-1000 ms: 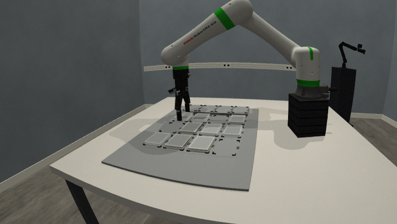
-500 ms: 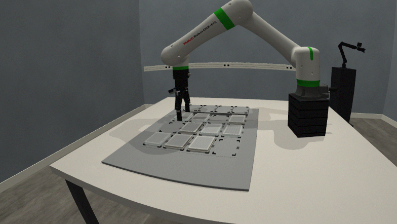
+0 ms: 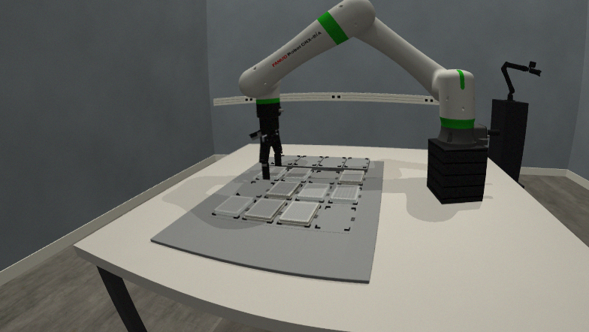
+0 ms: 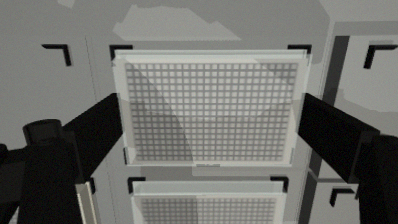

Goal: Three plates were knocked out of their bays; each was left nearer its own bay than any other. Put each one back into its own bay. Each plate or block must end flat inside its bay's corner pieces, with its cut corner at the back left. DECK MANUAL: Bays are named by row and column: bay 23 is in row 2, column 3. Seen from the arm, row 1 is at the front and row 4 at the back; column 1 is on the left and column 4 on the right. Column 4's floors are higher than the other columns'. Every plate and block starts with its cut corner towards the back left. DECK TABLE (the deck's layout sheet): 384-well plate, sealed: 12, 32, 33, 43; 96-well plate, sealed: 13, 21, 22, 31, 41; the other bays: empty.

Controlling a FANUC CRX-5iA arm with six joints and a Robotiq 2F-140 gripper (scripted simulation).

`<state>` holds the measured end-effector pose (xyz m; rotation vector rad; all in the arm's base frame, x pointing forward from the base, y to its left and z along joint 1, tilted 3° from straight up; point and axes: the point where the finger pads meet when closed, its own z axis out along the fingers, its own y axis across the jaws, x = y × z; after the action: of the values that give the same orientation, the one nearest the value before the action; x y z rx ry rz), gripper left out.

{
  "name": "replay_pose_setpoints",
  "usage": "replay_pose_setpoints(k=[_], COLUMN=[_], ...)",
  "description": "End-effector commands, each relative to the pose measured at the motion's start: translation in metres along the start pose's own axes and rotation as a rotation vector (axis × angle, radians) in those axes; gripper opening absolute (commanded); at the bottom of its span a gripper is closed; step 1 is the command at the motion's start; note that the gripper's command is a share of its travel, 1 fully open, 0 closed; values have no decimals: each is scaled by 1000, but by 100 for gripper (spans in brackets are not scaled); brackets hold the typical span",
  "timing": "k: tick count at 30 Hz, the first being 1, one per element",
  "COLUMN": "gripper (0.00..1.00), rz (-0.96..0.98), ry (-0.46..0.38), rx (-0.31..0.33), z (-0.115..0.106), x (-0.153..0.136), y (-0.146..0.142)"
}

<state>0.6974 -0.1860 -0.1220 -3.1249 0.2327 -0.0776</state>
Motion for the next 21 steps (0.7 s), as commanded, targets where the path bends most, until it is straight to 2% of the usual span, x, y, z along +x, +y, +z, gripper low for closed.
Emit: replay_pose_setpoints(k=[1, 2, 21], gripper=[10, 89, 89], rz=[0, 0, 0], ry=[2, 2, 2], rx=[0, 0, 0], z=[-1, -1, 0], x=[1, 1, 1], y=[0, 0, 1])
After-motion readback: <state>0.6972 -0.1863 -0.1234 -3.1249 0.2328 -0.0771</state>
